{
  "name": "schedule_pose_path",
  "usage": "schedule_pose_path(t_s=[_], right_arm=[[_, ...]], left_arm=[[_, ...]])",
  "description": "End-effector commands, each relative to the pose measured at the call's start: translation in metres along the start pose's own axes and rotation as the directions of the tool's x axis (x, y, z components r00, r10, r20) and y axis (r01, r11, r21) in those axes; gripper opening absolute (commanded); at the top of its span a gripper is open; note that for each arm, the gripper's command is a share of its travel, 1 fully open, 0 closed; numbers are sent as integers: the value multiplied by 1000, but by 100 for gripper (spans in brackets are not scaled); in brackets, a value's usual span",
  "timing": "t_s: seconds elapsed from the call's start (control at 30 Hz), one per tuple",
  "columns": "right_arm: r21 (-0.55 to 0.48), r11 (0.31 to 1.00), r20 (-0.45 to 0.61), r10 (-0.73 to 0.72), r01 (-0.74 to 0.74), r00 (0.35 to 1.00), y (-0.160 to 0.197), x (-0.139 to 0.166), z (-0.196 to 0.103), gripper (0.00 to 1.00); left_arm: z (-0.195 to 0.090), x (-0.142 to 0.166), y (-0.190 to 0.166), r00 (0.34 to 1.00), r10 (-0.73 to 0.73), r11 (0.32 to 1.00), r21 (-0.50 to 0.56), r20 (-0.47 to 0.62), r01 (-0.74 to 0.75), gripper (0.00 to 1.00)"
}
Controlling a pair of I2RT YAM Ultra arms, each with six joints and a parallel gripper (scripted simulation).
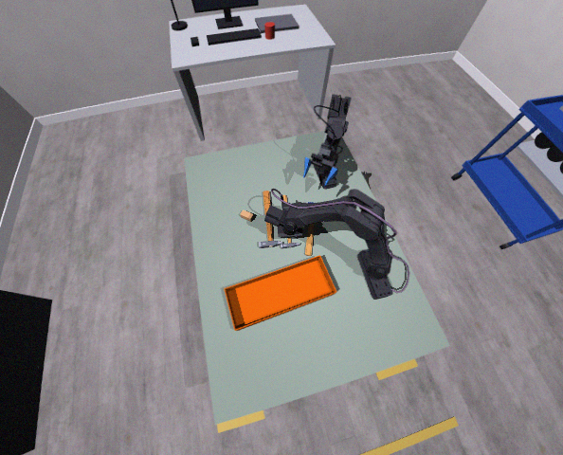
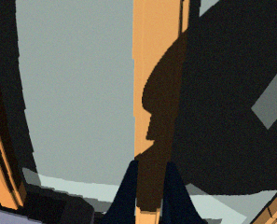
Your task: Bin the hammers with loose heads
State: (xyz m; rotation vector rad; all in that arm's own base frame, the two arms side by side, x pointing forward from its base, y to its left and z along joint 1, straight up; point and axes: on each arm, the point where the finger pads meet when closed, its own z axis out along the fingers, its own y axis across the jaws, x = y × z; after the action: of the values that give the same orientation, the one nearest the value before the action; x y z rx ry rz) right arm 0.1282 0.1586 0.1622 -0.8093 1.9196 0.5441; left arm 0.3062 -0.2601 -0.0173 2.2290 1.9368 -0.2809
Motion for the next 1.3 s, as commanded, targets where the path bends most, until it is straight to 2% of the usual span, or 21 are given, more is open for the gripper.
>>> schedule_pose_path(t_s=[0.0,0.1,0.13,0.23,0.27,0.33,0.47,0.53,0.7,0.83,0.97,1.03,1.1,1.27], right_arm=[[-2,1000,41,14,-14,999,1,-11,-2,100],[-2,1000,41,14,-14,999,1,-11,-2,100],[-2,1000,41,14,-14,999,1,-11,-2,100],[-2,1000,41,14,-14,999,1,-11,-2,100],[-2,1000,41,14,-14,999,1,-11,-2,100],[-2,1000,41,14,-14,999,1,-11,-2,100],[-2,1000,41,14,-14,999,1,-11,-2,100],[-2,1000,41,14,-14,999,1,-11,-2,100],[-2,1000,41,14,-14,999,1,-11,-2,100],[-2,1000,41,14,-14,999,1,-11,-2,100],[-89,996,80,0,7,997,16,-18,-1,100],[-157,987,111,-8,26,994,26,-24,-1,100],[-157,987,111,-8,26,994,26,-24,-1,100],[-287,954,187,-32,85,982,44,-30,3,100]], left_arm=[[-1,-2,2,1000,0,1000,0,9,0,12],[-1,-2,2,1000,0,1000,0,9,0,8],[-1,-2,2,1000,0,1000,0,9,0,0],[-1,-2,2,1000,0,1000,0,9,0,0],[-1,-2,2,1000,0,1000,0,9,0,7],[-8,-2,4,1000,-3,1000,0,8,3,7],[-38,-10,5,1000,0,1000,-9,12,0,7],[-38,-10,5,1000,0,1000,-9,12,0,7],[-72,-18,5,1000,0,1000,-9,12,0,7],[-76,-18,3,1000,-2,1000,-1,8,2,7],[-82,-16,-6,1000,-11,999,32,-9,11,7],[-90,-21,1,999,27,1000,2,19,-27,7],[-90,-21,1,999,27,1000,2,19,-27,7],[-103,24,-17,997,70,997,19,16,-71,7]])
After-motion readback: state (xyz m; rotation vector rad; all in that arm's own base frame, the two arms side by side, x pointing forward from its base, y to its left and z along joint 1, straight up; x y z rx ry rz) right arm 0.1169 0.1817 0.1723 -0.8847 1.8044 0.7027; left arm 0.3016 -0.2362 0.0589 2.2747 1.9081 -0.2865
